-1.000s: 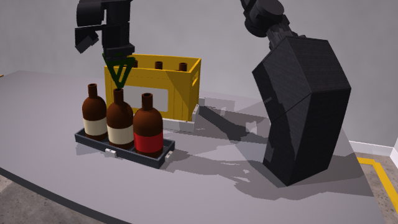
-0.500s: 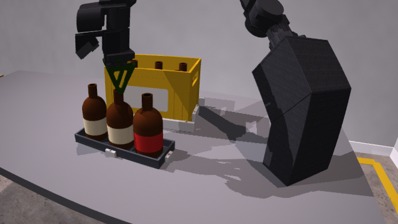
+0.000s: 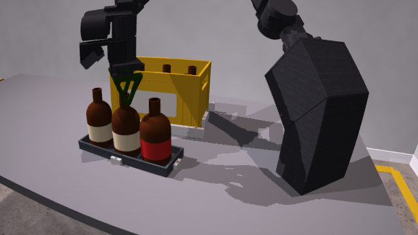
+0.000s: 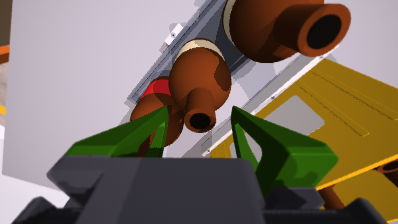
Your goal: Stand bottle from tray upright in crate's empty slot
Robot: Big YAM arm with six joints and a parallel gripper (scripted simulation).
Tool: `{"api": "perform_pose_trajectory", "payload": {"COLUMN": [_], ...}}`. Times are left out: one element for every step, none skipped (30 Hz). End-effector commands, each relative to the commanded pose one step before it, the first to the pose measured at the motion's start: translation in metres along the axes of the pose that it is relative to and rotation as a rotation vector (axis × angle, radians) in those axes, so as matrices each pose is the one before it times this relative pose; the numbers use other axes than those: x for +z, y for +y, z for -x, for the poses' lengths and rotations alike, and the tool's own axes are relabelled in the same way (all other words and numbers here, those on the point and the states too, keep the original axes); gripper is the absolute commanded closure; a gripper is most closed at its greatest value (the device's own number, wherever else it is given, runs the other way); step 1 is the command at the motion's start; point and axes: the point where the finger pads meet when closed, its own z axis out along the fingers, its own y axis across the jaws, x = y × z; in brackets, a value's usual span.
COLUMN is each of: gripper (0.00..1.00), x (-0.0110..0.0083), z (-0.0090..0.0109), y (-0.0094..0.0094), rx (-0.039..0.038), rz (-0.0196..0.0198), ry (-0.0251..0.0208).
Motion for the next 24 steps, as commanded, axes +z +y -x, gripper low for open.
{"api": "perform_pose_trajectory", "payload": {"gripper": [0.39, 0.39, 0.39, 0.39, 0.39, 0.39, 0.39, 0.39, 0.39, 0.39, 0.39, 0.39, 0.39, 0.39, 0.39, 0.39, 0.39, 0.39, 0.39, 0.39, 0.39, 0.39, 0.39, 0.39], "x": [-0.00018, 0.00408, 0.00336, 0.00160, 0.00106, -0.00019, -0.00080, -0.00093, 0.00018, 0.00043, -0.00035, -0.00002, -0.00010, -0.00042, 0.00000, 0.00000, -0.00009, 0.00008, 0.00001, 0.00000, 0.00000, 0.00000, 0.00000, 0.00000], "z": [0.00739, -0.00292, -0.00263, -0.00134, -0.00095, 0.00030, 0.00105, 0.00222, 0.00108, -0.00043, -0.00027, -0.00008, 0.00010, 0.00031, 0.00000, 0.00000, 0.00008, -0.00005, -0.00001, 0.00000, 0.00000, 0.00000, 0.00000, 0.00000], "y": [0.00469, -0.00085, -0.00159, -0.00010, 0.00023, 0.00076, 0.00085, -0.00037, -0.00104, -0.00139, -0.00187, 0.00007, 0.00070, 0.00077, 0.00000, 0.00000, 0.00028, 0.00001, 0.00000, 0.00000, 0.00000, 0.00000, 0.00000, 0.00000], "rx": [-0.01497, 0.00232, 0.00405, 0.00037, -0.00054, -0.00202, -0.00222, 0.00097, 0.00269, 0.00333, 0.00442, -0.00021, -0.00175, -0.00196, 0.00000, 0.00000, 0.00457, 0.00007, -0.00002, 0.00001, -0.00001, 0.00000, 0.00000, 0.00000], "rz": [0.00099, 0.00095, 0.00037, 0.00063, 0.00044, -0.00005, -0.00022, -0.00071, -0.00048, -0.00052, -0.00089, -0.00002, 0.00014, 0.00007, 0.00000, 0.00000, 0.00005, 0.00003, 0.00000, 0.00000, 0.00000, 0.00000, 0.00000, 0.00000], "ry": [-0.01938, 0.00920, 0.00753, 0.00303, 0.00179, -0.00155, -0.00327, -0.00441, -0.00116, 0.00059, -0.00116, -0.00028, -0.00041, -0.00116, 0.00000, 0.00000, -0.00029, 0.00019, 0.00003, 0.00000, 0.00000, 0.00000, 0.00000, 0.00000]}}
